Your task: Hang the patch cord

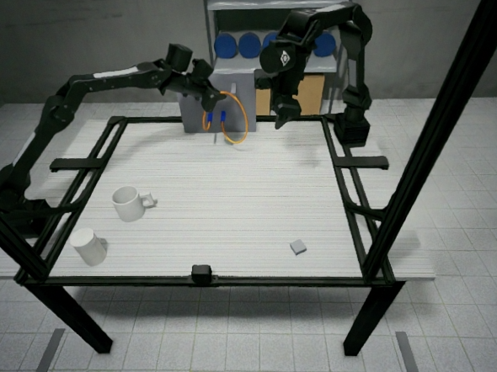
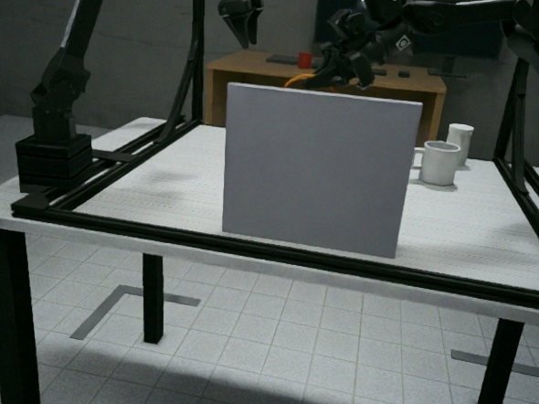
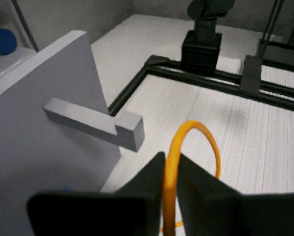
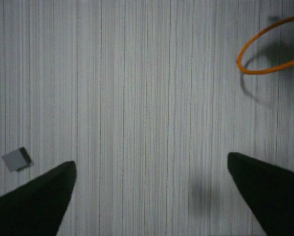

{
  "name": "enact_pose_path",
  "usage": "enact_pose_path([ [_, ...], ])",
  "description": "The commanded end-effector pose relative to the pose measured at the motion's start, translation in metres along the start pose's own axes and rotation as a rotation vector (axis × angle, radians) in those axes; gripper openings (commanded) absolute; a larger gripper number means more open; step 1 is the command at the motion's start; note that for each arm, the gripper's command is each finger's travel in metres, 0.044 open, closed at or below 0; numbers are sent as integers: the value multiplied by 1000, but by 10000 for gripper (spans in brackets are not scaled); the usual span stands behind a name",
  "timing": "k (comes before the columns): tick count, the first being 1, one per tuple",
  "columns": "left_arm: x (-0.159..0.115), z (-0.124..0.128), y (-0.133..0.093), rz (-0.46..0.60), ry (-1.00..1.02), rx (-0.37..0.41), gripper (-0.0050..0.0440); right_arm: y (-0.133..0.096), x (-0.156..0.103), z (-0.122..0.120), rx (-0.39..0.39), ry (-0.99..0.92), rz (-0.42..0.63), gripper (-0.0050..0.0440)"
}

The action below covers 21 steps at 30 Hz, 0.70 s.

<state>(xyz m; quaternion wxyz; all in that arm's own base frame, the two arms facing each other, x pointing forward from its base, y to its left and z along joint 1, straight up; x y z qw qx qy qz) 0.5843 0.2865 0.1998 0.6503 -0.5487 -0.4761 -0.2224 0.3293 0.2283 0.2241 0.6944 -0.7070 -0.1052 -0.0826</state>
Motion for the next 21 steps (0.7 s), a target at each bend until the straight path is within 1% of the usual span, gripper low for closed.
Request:
enact_pose_path([
  [1, 15, 0, -8, -32, -4, -2, 25, -9, 0, -2, 15, 7, -18, 440],
  [21, 14, 2, -8, -26, -13, 0, 25, -9, 0, -2, 15, 7, -18, 440],
])
Point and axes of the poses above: on each arm, the point midway between the two fingers, 35 mm back from their tips, its own y axis out along the fingers, its own z axis across the jaws, x = y × z, the point moved 1 cm from there along -y, back along the fingers, and after that the axes turned 5 degrees about -y, right-handed, at the moved point
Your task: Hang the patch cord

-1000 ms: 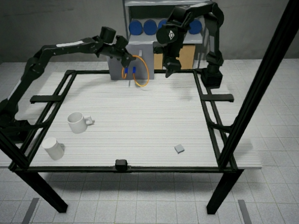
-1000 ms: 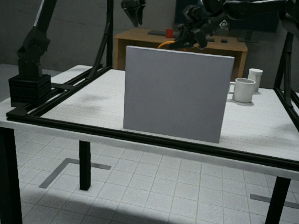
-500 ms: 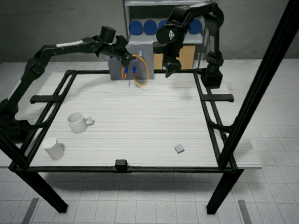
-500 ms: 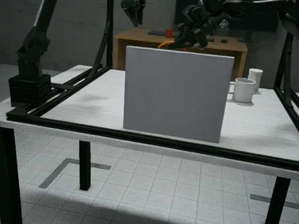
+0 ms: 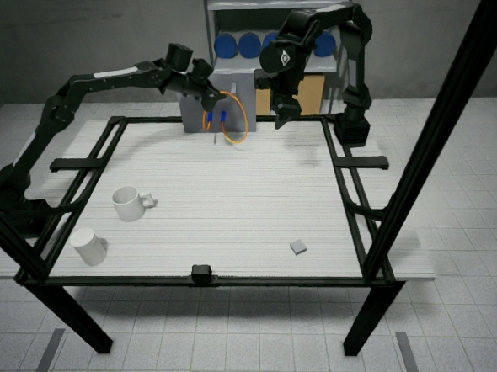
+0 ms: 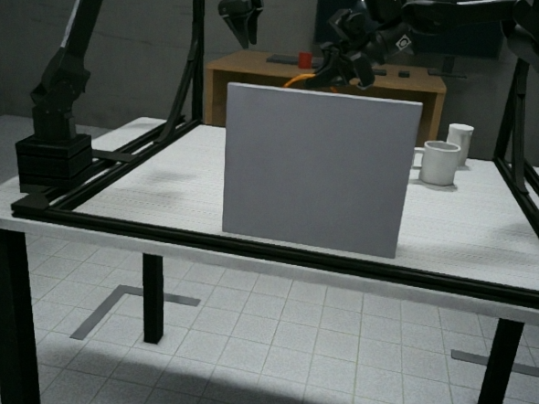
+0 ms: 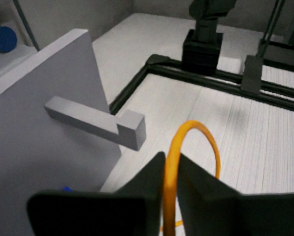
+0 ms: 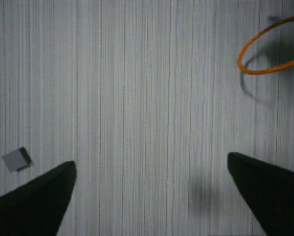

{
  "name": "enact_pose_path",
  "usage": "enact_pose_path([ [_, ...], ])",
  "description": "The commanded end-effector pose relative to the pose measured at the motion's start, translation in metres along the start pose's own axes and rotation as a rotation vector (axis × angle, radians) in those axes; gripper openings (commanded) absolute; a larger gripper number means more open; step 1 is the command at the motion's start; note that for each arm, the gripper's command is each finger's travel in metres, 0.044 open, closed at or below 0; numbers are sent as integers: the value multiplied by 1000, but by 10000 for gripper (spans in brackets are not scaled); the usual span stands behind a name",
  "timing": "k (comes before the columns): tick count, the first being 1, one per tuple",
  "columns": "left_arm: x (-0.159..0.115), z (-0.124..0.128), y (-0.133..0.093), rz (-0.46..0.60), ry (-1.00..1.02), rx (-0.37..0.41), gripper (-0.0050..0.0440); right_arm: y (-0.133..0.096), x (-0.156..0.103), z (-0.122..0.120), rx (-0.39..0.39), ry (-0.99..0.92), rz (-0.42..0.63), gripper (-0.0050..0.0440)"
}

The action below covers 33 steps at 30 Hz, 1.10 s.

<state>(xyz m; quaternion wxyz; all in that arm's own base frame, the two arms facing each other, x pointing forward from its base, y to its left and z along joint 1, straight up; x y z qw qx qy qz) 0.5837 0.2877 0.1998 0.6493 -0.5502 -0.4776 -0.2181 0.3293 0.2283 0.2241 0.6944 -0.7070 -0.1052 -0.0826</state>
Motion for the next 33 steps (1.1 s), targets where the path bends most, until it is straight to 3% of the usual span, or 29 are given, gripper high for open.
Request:
enact_pose_path([
  [1, 14, 0, -8, -31, -5, -2, 25, -9, 0, -2, 15, 7, -18, 440],
  [33, 12, 1, -7, -22, -10, -1, 25, -9, 0, -2, 15, 7, -18, 440],
])
Point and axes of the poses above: on each arm, the point midway between the two fingers, 35 mm back from their tips, its own y axis out along the fingers, its own z axis across the jaws, x = y × z, the point moved 1 cm from there along -y, back along the fingers, and after that the axes turned 5 degrees about -y, right-handed, at the moved point
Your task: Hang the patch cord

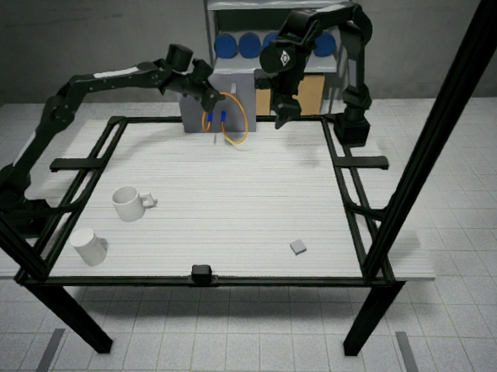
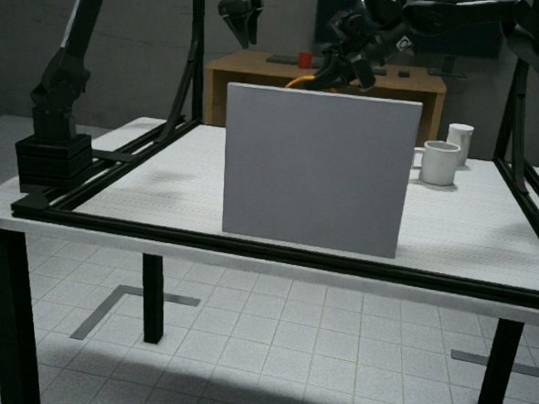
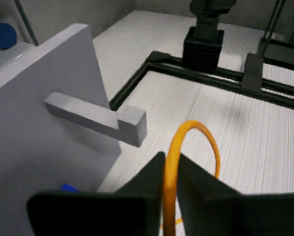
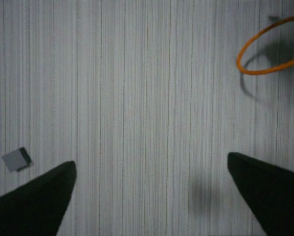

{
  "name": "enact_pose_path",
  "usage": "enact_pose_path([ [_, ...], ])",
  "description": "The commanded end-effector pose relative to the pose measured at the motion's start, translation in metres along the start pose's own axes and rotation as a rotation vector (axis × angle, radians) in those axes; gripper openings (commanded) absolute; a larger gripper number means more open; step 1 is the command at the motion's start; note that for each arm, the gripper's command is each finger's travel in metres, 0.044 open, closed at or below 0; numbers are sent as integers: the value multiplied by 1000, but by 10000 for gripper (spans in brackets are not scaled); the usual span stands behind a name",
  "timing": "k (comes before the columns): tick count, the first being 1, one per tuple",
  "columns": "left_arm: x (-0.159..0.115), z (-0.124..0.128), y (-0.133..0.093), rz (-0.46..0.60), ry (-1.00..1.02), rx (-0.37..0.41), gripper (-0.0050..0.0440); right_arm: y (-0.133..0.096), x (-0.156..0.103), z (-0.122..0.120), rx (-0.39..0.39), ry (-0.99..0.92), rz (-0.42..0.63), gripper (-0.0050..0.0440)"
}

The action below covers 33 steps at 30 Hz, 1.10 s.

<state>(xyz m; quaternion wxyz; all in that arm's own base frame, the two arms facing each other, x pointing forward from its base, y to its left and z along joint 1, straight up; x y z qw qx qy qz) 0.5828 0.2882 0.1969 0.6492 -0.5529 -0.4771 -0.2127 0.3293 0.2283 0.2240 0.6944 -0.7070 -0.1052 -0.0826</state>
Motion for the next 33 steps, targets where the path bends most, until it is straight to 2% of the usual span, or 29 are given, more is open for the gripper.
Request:
enact_pose_path([
  [1, 14, 0, -8, -32, -4, -2, 25, -9, 0, -2, 15, 7, -18, 440],
  [33, 18, 0, -11, -40, -4, -1, 25, -9, 0, -2, 15, 7, -18, 440],
])
Point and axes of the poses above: on each arm, the point midway between the two fingers, 35 mm back from their tips, its own y axis out along the fingers, its own z axis across the jaws, x = y × z, the point moved 1 cm from there along -y, back along the fingers, and after that the axes turned 5 degrees about -y, right-handed, at the moved point
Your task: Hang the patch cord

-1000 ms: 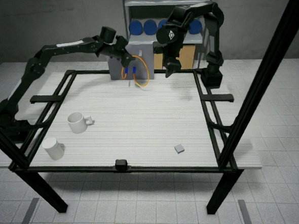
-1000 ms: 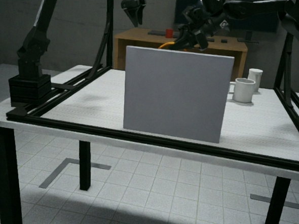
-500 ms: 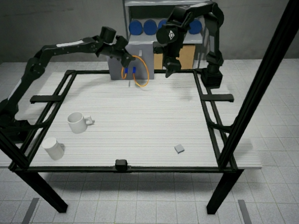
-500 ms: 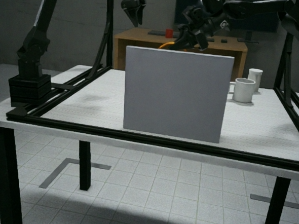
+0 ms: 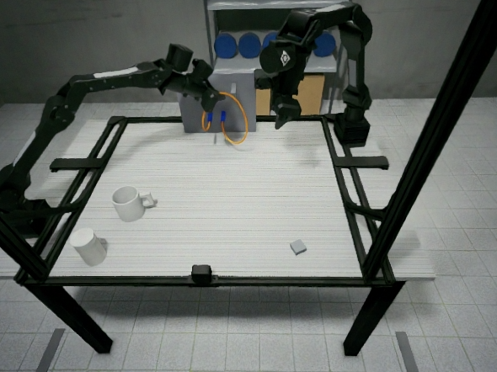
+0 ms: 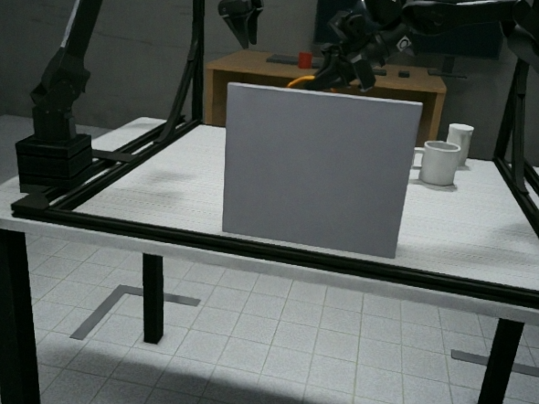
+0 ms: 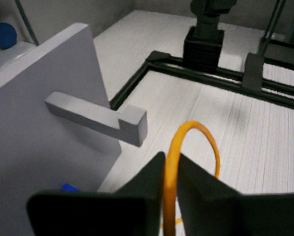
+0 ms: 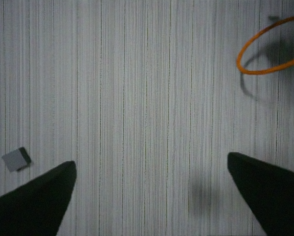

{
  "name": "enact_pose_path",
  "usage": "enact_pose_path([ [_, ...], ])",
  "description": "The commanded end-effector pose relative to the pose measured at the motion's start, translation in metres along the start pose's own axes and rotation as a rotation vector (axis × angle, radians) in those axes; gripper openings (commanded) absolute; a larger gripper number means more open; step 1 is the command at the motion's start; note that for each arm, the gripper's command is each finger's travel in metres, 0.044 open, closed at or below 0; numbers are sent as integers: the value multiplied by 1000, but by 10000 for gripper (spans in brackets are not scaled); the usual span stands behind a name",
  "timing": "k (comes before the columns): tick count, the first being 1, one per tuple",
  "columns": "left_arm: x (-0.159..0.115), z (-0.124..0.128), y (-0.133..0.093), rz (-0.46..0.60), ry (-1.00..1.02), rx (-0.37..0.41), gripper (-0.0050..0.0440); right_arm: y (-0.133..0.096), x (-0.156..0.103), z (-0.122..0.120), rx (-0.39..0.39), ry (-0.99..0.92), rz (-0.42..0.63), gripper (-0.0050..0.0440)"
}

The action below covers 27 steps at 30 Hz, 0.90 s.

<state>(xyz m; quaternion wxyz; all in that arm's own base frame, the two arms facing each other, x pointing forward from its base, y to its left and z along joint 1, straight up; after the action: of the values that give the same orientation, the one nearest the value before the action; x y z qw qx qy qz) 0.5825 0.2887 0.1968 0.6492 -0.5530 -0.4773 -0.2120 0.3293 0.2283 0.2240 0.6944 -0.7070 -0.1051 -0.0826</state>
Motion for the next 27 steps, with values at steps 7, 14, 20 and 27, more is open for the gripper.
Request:
enact_pose_path([
  [7, 33, 1, -25, -71, -2, 4, 25, -9, 0, -2, 15, 7, -18, 440],
  [14, 23, 6, -23, -45, -10, 14, 25, -9, 0, -2, 15, 7, -18, 440],
  [20, 22, 10, -25, -41, -14, 23, 25, -9, 0, -2, 15, 7, -18, 440],
  [27, 20, 17, -28, -32, -22, 35, 25, -9, 0, -2, 15, 7, -18, 440],
])
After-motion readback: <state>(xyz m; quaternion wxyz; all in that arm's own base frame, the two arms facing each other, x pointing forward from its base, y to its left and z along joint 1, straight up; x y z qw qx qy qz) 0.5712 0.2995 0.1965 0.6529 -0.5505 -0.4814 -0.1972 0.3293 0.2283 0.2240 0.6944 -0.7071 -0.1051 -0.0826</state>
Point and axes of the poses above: on each arm, the point midway between the two fingers, 35 mm back from their tips, its own y axis out along the fingers, its own z axis across the jaws, x = y × z, the point moved 1 cm from there along -y, back along the fingers, and after that the axes turned 5 degrees about -y, right-handed, at the moved point
